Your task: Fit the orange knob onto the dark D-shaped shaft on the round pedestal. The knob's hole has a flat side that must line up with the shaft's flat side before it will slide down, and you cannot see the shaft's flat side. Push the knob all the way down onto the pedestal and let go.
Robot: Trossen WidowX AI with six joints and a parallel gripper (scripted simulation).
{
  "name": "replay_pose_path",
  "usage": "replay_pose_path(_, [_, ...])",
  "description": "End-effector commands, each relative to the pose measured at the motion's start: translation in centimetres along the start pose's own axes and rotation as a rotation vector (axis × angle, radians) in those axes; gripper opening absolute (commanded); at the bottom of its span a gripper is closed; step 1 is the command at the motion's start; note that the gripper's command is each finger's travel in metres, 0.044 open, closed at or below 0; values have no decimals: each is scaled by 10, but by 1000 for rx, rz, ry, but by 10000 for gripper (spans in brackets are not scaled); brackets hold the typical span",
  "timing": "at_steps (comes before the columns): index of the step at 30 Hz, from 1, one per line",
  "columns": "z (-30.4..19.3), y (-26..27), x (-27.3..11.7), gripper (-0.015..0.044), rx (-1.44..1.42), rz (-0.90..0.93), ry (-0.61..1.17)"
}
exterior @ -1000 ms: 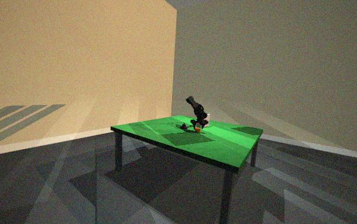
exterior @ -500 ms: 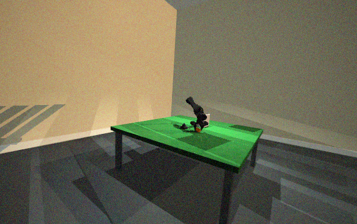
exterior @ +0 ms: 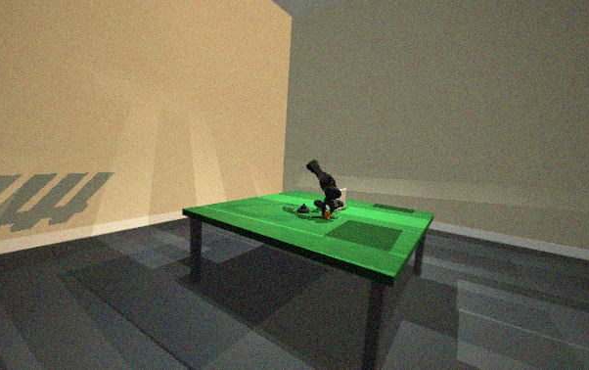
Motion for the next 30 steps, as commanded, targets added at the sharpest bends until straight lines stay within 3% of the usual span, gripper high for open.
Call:
replay_pose_path(1, [0, -1, 1, 193, -1, -2, 1])
replay_pose_path(9, [-2, -1, 0, 179, -1, 0, -17])
replay_pose_path(30, [-40, -4, -5, 179, -3, 39, -378])
Point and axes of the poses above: the point midway between the two fingers, 35 mm back from their tips, its own x axis out along the fingers, its own y axis across the jaws, z = x × y, the point moved 5 cm from there along -x, back along the fingers, and after that the axes turned 6 degrees about x, right-handed, at the moved point
